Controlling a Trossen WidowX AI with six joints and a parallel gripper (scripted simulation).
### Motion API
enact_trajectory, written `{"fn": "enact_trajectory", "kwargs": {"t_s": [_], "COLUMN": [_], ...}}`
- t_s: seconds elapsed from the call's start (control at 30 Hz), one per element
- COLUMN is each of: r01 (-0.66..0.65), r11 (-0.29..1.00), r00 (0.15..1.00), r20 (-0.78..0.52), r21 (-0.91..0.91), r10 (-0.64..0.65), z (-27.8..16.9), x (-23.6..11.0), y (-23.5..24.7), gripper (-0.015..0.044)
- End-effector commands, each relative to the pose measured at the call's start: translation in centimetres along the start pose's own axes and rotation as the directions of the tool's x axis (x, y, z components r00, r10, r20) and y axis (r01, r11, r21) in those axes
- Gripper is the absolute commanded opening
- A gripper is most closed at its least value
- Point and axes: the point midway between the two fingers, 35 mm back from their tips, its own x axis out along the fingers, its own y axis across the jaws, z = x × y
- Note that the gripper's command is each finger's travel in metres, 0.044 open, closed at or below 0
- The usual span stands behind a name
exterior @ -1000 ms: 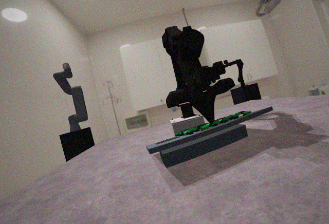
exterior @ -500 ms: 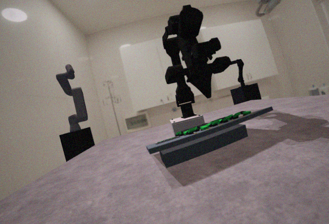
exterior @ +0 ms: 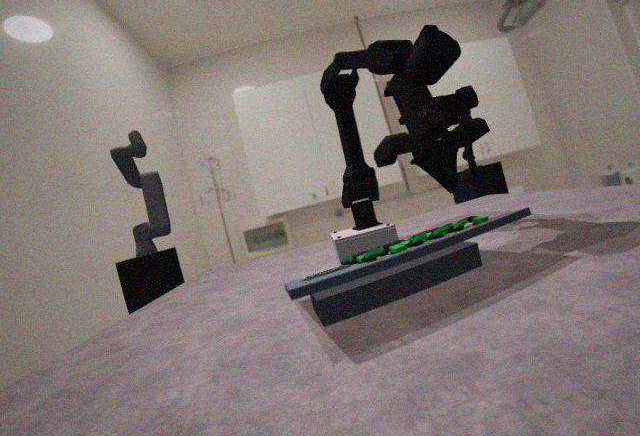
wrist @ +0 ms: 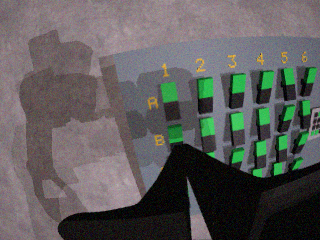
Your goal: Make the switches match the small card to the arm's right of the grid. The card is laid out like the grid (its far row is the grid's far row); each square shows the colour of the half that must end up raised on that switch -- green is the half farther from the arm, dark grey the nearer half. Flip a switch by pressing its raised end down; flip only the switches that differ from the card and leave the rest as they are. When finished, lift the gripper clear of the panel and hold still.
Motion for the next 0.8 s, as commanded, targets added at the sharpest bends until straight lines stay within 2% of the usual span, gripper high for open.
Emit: {"fn": "enact_trajectory", "kwargs": {"t_s": [0.0,0.77], "r01": [0.006,0.006], "r11": [1.0,1.0], "r00": [0.999,0.999], "r20": [-0.032,-0.032], "r21": [0.005,0.005], "r10": [-0.006,-0.006], "z": [-0.6,-0.6], "x": [1.6,4.0], "y": [-0.1,-0.1], "gripper": [0.0,0.0]}}
